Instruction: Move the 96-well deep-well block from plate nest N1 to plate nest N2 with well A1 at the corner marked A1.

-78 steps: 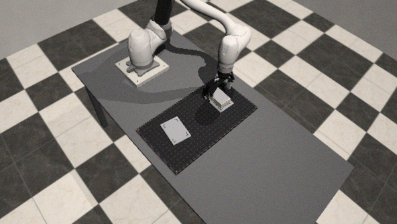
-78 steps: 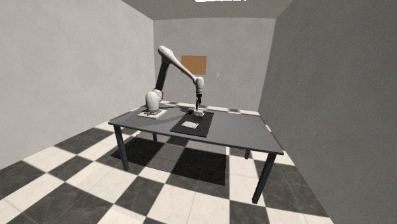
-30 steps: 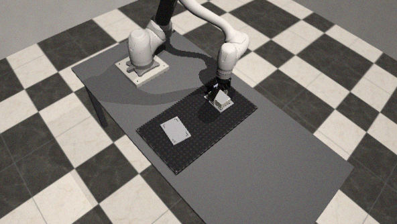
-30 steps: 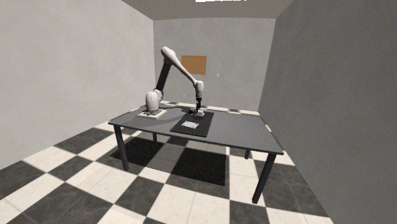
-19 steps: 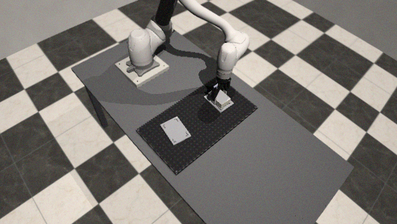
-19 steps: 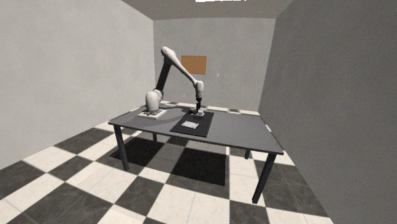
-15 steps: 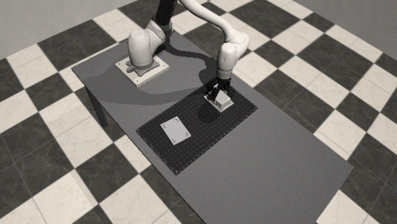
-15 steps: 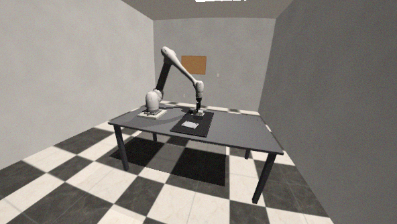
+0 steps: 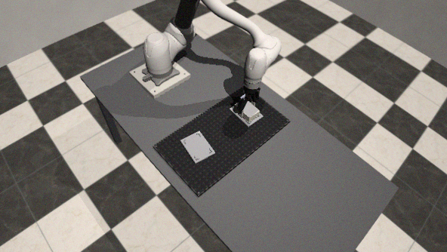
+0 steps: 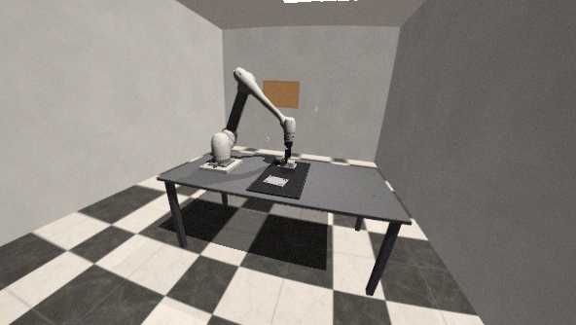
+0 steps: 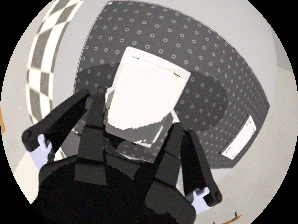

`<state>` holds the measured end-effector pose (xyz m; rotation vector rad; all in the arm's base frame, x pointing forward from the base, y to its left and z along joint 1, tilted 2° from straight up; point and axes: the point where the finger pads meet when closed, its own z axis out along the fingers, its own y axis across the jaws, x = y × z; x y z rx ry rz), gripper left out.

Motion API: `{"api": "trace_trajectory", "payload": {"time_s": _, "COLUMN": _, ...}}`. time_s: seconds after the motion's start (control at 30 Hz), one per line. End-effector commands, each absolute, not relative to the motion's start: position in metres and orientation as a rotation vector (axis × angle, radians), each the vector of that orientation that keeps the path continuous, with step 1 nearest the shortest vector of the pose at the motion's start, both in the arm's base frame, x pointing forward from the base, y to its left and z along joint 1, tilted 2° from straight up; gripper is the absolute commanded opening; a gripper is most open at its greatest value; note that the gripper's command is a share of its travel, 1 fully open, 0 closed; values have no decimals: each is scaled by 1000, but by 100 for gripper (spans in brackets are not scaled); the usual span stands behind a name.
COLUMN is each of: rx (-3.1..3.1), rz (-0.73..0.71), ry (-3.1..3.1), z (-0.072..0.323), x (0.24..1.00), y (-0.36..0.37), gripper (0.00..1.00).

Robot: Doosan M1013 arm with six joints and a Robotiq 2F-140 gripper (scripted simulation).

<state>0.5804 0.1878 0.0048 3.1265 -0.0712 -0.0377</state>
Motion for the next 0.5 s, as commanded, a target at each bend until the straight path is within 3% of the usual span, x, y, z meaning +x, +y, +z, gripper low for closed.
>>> {"api": "trace_trajectory", "payload": {"time_s": 0.0, "rx": 3127, "rz": -38, "ry": -71, "z": 8, "x": 580, "y": 188, "gripper": 0}}
{"api": "trace_trajectory", "payload": {"time_s": 0.47, "rx": 3127, "rz": -38, "ry": -71, "z": 28, "x": 581, "y": 188, "gripper": 0}}
